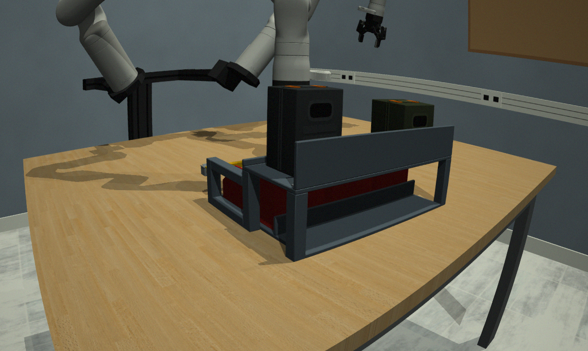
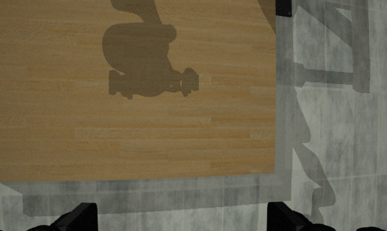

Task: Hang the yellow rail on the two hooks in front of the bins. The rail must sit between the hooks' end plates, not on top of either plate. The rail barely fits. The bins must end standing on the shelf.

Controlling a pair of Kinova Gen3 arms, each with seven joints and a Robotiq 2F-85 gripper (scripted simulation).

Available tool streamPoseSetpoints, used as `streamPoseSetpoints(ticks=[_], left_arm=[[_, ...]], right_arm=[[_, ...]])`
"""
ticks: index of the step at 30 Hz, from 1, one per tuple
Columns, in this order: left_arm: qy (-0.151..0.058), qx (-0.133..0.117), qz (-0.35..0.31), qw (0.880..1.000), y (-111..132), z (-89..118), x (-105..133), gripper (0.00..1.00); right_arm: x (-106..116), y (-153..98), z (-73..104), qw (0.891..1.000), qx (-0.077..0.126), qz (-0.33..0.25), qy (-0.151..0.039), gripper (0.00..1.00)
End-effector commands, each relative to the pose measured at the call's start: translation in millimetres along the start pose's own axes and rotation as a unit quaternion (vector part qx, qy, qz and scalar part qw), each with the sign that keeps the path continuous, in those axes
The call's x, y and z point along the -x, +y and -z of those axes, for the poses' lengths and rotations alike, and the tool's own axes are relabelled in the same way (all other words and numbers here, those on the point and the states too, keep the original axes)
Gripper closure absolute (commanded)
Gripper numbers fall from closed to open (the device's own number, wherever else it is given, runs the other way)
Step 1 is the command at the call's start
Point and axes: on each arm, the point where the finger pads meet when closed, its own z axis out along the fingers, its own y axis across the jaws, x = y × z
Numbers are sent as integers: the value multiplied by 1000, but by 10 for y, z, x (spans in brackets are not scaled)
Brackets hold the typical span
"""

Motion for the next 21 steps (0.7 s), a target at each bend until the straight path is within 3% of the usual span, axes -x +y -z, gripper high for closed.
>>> streamPoseSetpoints(ticks=[1, 21], left_arm=[[3, 1, -8, 1000, -12, -2, -6, 2], [3, 1, -8, 1000, -12, -2, -6, 2]], right_arm=[[-36, 20, 3, 1000, 2, 2, 4, 903], [-38, -9, 30, 1000, 1, -6, 4, 903]])
